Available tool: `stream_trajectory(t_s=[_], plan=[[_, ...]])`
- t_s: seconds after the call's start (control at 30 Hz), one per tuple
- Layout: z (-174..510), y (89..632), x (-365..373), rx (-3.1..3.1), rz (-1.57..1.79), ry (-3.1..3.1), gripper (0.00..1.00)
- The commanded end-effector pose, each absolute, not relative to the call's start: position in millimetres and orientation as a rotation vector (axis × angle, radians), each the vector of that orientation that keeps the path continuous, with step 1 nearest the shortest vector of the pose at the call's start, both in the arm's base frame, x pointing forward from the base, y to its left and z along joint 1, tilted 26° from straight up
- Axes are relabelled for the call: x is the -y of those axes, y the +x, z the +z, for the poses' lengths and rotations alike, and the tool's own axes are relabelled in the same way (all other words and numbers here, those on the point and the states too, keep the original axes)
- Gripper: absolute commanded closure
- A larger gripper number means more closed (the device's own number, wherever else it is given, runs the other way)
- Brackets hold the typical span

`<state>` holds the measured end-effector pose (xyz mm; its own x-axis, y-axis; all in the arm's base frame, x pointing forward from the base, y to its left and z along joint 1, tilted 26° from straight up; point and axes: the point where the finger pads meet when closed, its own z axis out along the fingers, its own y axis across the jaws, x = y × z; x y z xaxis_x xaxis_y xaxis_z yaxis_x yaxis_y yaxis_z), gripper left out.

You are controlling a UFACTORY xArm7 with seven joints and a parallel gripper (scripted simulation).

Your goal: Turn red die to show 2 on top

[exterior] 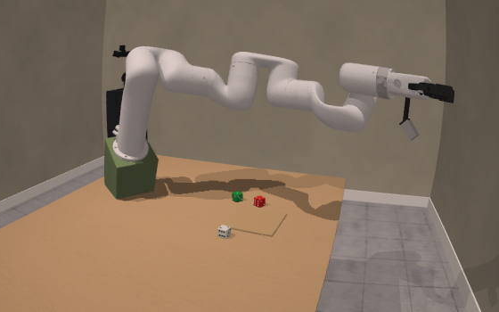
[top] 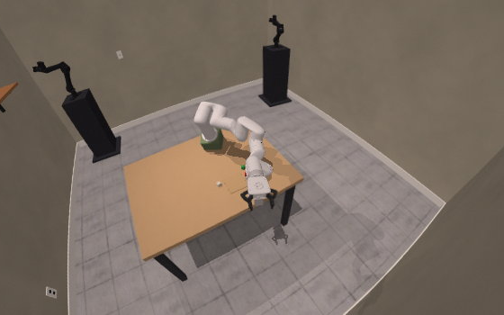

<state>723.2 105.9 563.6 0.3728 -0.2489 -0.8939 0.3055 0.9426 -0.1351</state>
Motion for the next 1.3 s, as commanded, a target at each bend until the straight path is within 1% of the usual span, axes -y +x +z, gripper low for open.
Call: stream_trajectory(t_s=[0.0, 0.63, 0.7, 0.77, 0.8, 0.83, 0.87, 0.97, 1.03, 1.1, 1.13, 1.27], plan=[[567, 722, -106, -1.13, -0.355, 0.057, 0.0], [574, 717, -105, -1.119, -0.34, 0.073, 0.0], [595, 701, -100, -1.083, -0.294, 0.125, 0.0], [628, 671, -86, -1.02, -0.21, 0.221, 0.0], [630, 670, -85, -1.016, -0.205, 0.227, 0.0], [648, 651, -75, -0.978, -0.152, 0.287, 0.0], [651, 648, -73, -0.971, -0.142, 0.298, 0.0], [680, 611, -46, -0.893, -0.03, 0.43, 0.0], [688, 597, -34, -0.863, 0.015, 0.482, 0.0], [688, 597, -34, -0.863, 0.015, 0.482, 0.0], [700, 569, -7, -0.802, 0.106, 0.595, 0.0], [703, 546, 20, -0.747, 0.191, 0.702, 0.0]])
